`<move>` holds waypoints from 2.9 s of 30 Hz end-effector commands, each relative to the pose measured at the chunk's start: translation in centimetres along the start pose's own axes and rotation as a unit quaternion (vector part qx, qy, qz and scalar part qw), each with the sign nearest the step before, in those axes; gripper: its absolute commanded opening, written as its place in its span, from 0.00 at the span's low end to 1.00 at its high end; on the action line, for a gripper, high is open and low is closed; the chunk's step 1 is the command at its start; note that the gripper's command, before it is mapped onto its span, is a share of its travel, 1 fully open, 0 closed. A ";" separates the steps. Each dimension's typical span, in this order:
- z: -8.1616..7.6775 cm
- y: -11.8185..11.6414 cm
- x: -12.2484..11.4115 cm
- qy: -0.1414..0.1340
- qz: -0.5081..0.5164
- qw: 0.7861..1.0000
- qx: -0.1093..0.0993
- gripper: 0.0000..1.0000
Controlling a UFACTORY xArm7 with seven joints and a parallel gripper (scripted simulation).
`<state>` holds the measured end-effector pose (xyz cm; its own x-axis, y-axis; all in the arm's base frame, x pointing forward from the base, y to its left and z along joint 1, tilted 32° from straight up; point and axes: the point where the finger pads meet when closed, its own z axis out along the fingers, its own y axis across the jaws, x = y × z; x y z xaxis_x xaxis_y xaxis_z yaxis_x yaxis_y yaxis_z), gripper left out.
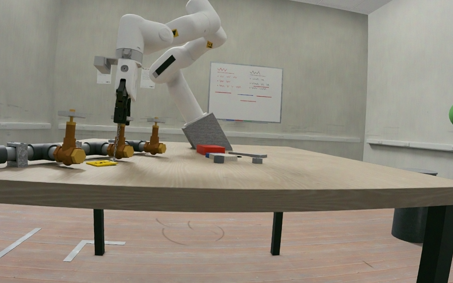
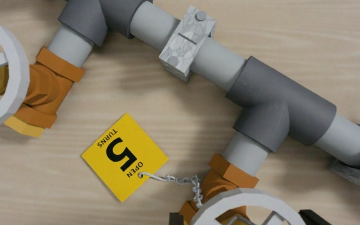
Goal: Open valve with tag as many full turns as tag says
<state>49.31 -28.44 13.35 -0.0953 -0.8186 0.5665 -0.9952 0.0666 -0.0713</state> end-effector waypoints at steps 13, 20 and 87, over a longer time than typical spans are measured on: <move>-0.2 -0.2 0.1 0.001 -0.030 1.000 0.003 0.00; -0.2 -0.2 0.1 0.001 -0.113 0.994 0.003 0.00; -0.2 -0.2 0.1 0.003 -0.996 0.089 -0.001 0.00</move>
<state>49.28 -28.55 13.46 0.2999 0.7824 -0.5457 0.9538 -0.2359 0.1859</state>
